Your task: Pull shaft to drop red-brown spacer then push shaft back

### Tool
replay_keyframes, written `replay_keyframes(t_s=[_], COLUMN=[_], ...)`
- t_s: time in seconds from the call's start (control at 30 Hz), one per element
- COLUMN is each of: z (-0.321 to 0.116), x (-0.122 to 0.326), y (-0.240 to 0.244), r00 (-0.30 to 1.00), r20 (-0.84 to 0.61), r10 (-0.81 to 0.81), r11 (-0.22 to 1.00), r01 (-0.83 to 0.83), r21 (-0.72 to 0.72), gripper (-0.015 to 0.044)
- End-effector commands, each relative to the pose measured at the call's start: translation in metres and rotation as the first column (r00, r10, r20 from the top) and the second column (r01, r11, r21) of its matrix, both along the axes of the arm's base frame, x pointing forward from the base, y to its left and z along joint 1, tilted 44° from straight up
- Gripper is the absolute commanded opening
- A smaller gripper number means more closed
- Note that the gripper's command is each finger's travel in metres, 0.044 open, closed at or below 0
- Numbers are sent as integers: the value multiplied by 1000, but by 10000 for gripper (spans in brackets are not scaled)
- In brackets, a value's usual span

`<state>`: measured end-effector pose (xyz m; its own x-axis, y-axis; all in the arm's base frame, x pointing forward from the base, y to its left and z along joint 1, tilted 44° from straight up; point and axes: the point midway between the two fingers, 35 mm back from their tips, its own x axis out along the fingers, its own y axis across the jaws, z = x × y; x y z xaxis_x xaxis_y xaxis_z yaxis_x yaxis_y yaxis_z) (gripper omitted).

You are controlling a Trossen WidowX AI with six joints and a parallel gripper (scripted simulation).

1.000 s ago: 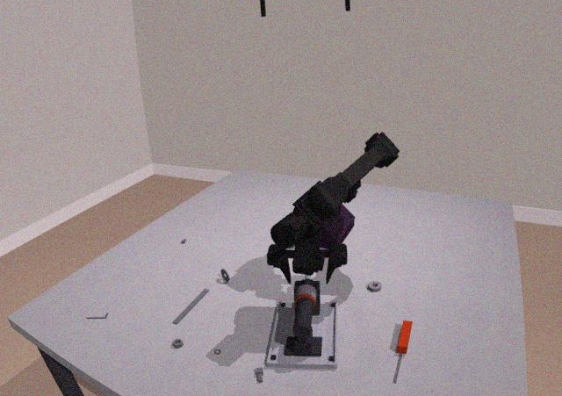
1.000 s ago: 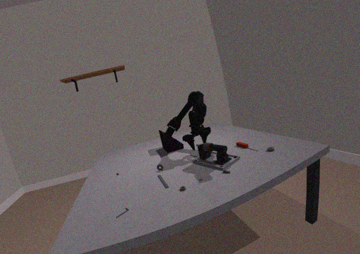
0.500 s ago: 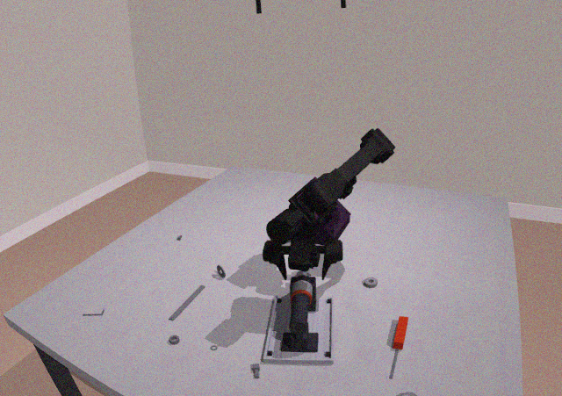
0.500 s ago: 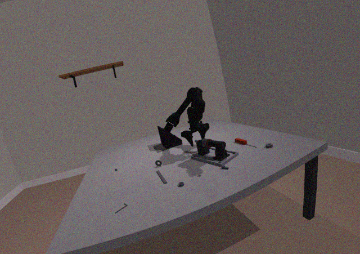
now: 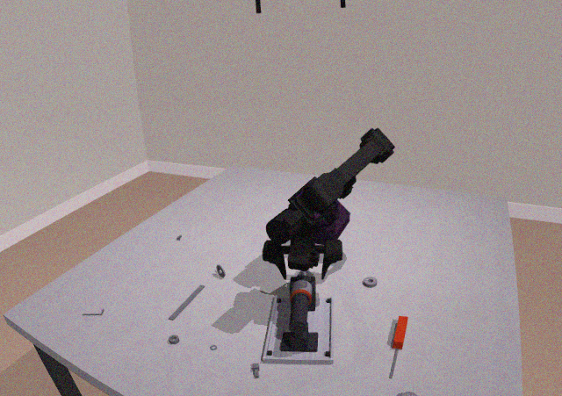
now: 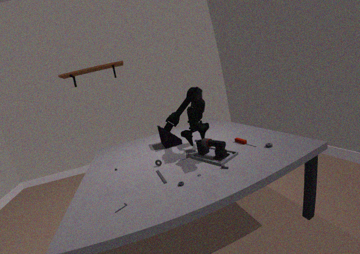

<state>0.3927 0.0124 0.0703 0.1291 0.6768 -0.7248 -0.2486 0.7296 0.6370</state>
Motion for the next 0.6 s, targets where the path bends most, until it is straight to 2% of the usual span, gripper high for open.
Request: replay_keyframes(t_s=[0.0,0.57], z=[0,-13], x=[0,2], y=[1,13], r00=[1000,1000], r20=[-2,-2], r10=[-5,-5], r11=[1000,1000], r01=[5,5], r21=[6,7], gripper=[440,440])
